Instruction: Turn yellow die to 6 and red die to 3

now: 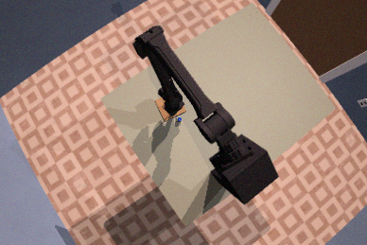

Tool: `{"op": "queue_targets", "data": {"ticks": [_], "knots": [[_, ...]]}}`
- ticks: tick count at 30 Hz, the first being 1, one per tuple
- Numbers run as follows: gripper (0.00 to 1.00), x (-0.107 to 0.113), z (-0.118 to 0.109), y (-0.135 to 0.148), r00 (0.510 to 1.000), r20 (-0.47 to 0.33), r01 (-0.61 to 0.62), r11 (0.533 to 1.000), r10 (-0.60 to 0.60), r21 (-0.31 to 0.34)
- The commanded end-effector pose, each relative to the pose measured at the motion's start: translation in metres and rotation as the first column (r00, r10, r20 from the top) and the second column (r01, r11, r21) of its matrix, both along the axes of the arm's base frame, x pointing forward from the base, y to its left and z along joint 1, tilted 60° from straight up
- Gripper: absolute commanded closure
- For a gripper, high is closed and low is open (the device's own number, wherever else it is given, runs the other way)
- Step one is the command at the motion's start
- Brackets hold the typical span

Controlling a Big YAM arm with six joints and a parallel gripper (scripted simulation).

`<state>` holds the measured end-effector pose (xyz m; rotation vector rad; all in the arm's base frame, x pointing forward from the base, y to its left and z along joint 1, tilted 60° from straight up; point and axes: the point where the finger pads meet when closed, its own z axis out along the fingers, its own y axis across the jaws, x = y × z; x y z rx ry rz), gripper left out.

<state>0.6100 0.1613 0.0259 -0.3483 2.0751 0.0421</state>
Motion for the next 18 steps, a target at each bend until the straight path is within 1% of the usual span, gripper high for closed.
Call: {"op": "queue_targets", "data": {"ticks": [1,6,7,18], "knots": [[0.85,0.0002,-0.0019,0.0054,1.0,-0.005,-0.01,1.0,0.01,-0.011],[0.85,0.0002,-0.0005,0.0059,1.0,-0.004,-0.011,1.0,0.011,-0.01],[0.85,-0.0043,-0.0042,0.0046,1.0,-0.011,-0.011,1.0,0.011,-0.013],[0.85,-0.0035,-0.0027,0.0047,1.0,-0.01,-0.011,1.0,0.011,-0.013]]}}
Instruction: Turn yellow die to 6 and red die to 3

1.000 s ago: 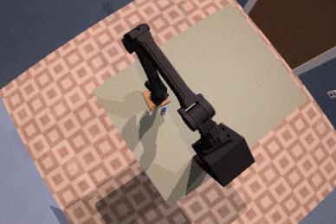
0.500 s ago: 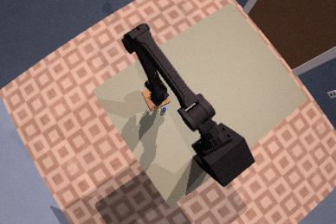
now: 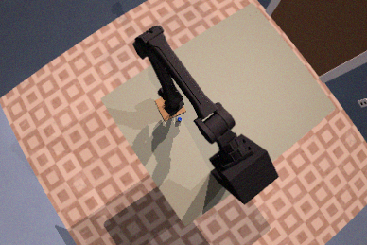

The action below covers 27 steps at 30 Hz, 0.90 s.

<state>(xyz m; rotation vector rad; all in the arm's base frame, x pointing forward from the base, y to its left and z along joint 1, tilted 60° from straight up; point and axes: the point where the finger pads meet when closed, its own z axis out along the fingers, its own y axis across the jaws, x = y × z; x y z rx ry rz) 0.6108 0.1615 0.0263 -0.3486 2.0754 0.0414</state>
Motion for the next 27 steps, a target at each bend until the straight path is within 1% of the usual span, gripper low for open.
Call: {"op": "queue_targets", "data": {"ticks": [1,27], "knots": [[0.85,-0.0043,-0.0032,0.0044,1.0,-0.01,-0.011,1.0,0.011,-0.012],[0.85,-0.0006,-0.0071,0.0047,1.0,-0.012,-0.01,1.0,0.01,-0.014]]}}
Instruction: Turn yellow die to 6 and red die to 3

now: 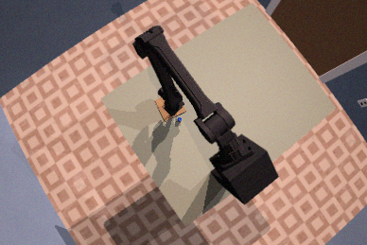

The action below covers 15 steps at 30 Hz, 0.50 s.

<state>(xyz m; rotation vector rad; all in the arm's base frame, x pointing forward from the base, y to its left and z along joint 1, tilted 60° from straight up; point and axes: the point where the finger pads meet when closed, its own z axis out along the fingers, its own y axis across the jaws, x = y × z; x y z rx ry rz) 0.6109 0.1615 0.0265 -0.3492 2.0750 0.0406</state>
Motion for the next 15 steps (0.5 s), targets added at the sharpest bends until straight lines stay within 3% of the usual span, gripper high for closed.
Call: {"op": "queue_targets", "data": {"ticks": [1,15], "knots": [[0.85,-0.0005,-0.0073,0.0048,1.0,-0.012,-0.01,1.0,0.01,-0.013],[0.85,-0.0016,-0.0097,0.0039,1.0,-0.016,-0.01,1.0,0.01,-0.015]]}}
